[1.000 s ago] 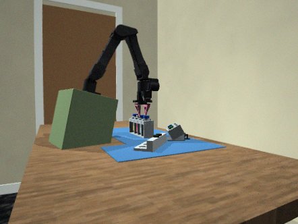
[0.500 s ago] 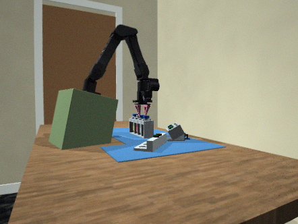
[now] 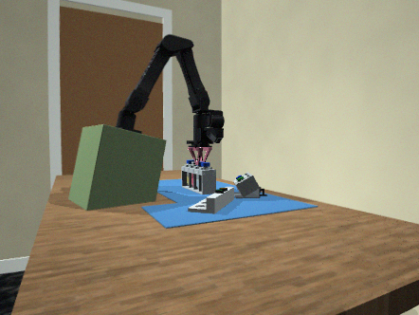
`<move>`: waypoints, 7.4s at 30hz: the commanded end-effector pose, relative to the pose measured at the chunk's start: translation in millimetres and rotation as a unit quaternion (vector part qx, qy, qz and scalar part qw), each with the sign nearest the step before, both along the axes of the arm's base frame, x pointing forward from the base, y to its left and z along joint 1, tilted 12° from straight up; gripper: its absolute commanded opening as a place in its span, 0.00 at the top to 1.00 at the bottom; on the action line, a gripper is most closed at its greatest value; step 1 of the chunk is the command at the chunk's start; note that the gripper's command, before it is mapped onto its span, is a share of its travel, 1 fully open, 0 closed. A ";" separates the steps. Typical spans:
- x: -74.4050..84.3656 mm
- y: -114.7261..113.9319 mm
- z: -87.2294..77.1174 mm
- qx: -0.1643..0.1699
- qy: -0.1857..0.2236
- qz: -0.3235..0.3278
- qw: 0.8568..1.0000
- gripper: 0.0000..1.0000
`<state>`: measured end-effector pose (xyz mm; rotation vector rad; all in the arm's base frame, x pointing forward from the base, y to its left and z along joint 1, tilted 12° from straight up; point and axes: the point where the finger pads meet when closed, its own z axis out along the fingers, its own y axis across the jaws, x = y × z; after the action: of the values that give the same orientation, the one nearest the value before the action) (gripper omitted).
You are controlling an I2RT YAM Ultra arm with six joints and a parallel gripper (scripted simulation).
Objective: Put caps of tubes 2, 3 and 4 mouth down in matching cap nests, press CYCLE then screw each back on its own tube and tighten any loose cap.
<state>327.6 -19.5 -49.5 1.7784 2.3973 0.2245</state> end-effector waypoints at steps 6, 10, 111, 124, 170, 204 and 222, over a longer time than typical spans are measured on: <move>2.9 -1.5 3.1 -0.057 -0.013 0.242 0.969 1.00; 2.9 -1.4 3.1 -0.067 -0.014 0.289 0.955 1.00; 2.6 -1.5 4.3 -0.150 -0.023 0.675 0.722 0.51; 2.6 -1.5 4.3 -0.092 -0.017 0.406 0.909 0.51; 2.2 -0.2 3.8 0.037 0.000 -0.192 0.981 1.00; 2.2 -0.1 4.3 -0.102 -0.018 0.449 0.888 1.00; 2.1 -0.1 4.5 -0.166 -0.025 0.751 0.638 1.00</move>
<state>327.2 -19.8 -47.6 -0.4017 2.9027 -0.0085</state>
